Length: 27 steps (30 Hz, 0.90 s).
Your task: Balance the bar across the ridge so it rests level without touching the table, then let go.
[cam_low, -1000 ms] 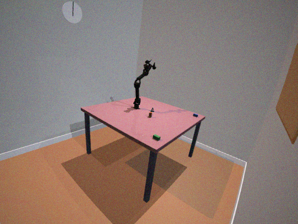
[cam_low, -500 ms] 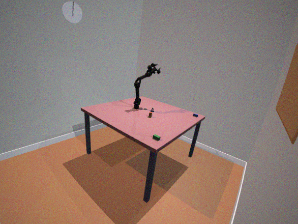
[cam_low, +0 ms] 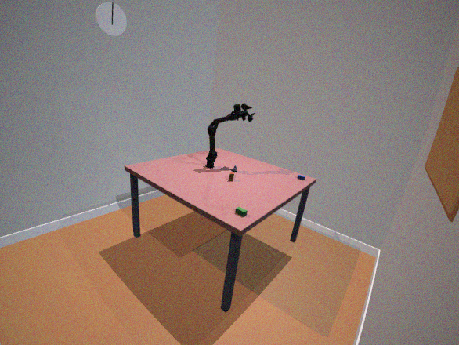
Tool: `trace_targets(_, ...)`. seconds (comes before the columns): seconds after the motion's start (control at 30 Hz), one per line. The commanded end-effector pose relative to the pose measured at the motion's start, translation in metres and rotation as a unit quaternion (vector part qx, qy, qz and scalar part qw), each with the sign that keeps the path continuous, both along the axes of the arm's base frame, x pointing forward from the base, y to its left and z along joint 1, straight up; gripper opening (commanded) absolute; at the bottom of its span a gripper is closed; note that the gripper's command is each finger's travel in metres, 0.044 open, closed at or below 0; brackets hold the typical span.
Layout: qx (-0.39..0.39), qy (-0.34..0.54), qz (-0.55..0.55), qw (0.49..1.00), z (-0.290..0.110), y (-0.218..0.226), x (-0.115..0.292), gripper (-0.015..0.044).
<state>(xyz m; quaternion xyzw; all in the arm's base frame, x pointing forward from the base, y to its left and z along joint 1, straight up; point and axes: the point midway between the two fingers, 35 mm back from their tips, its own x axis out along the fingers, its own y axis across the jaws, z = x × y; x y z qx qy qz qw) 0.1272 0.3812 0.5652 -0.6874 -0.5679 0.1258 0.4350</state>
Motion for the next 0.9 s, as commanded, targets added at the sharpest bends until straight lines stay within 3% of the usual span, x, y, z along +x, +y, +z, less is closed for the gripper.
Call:
trace_targets(0.0, -0.037, 0.015, -0.026, 0.999, -0.021, 0.002, 0.026, 0.0315)
trace_targets(0.87, -0.243, 0.148, -0.202, 0.937, -0.157, -0.062, 0.178, 0.0315)
